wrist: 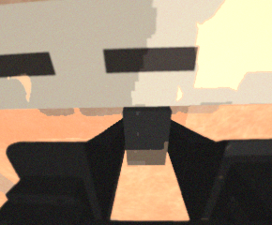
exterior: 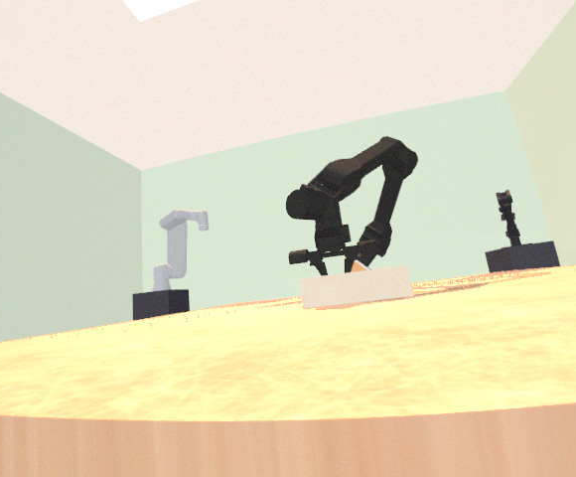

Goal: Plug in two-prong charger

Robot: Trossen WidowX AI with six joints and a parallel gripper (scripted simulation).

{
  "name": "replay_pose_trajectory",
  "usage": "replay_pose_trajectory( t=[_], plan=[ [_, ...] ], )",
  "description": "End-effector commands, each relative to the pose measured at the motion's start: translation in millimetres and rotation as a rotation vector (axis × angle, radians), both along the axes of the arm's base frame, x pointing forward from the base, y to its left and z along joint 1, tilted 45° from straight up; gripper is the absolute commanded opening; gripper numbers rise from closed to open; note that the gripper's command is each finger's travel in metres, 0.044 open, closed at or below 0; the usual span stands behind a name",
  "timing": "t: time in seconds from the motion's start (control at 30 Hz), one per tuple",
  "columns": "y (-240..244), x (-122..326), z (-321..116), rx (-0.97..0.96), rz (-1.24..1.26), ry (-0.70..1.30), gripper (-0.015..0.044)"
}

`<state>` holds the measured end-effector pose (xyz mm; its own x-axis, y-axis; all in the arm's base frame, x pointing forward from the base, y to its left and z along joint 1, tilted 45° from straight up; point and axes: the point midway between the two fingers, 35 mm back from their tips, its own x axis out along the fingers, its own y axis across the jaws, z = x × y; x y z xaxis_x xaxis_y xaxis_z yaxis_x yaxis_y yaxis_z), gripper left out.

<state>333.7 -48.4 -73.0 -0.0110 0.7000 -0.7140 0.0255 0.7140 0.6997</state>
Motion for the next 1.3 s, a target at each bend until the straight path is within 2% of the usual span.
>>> replay_pose_trajectory(
  t=[0.0,1.27],
  plan=[
    [-1,4,1,-0.001,-0.005,-0.007,0.0],
    [-2,19,2,-0.001,-0.005,-0.007,0.0]
  ],
)
